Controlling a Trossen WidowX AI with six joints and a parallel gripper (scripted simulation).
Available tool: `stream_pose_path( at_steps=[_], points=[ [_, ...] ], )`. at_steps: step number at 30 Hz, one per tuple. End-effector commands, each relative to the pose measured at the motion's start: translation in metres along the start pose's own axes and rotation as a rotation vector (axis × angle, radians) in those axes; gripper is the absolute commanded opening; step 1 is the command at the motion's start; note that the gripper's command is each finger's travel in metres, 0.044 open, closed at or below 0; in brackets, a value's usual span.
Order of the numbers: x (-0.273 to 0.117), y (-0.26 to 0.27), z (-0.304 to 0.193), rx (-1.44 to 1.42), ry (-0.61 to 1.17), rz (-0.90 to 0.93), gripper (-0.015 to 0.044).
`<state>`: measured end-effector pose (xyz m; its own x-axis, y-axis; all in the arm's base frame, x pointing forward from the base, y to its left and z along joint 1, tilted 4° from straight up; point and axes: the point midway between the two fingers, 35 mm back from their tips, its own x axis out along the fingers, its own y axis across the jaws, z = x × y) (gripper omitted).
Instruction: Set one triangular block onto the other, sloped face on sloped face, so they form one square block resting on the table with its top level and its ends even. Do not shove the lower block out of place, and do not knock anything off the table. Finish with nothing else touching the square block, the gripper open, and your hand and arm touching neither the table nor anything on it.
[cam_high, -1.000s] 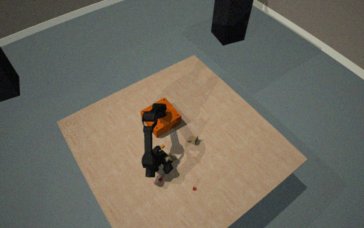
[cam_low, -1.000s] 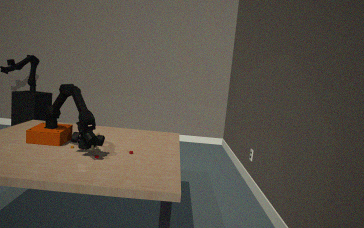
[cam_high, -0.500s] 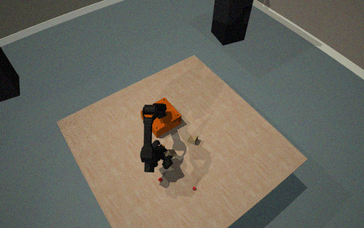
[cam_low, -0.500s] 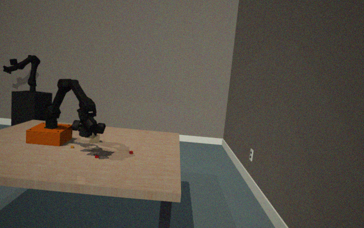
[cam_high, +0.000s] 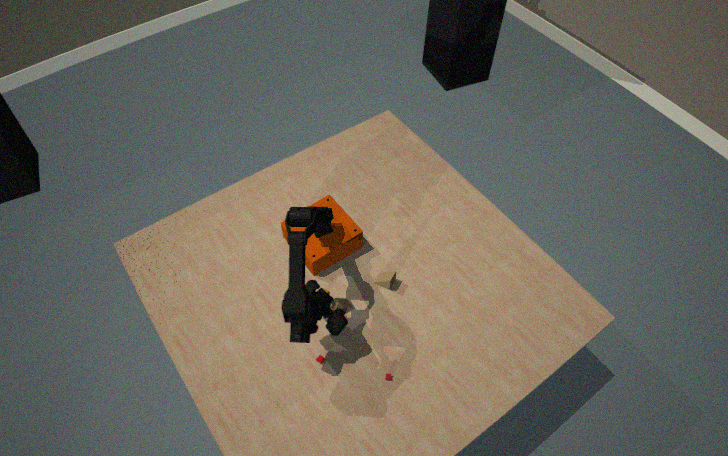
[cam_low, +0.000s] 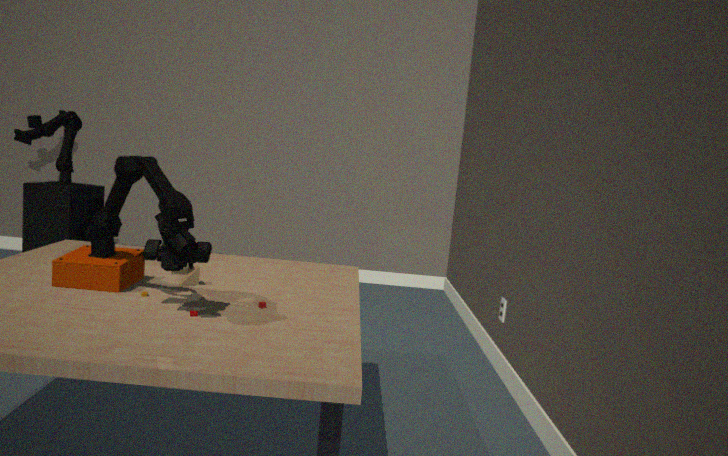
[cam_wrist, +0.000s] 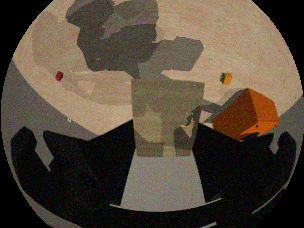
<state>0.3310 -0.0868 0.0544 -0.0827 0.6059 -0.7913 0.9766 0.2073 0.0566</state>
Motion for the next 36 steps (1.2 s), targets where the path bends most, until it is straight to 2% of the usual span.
stream_pose_path(
  at_steps=[1,36],
  points=[
    [0.002,-0.001,-0.004,-0.116,-0.039,-0.024,0.0000],
    [0.012,-0.001,-0.014,-1.224,-0.334,-0.375,0.0000]
  ],
)
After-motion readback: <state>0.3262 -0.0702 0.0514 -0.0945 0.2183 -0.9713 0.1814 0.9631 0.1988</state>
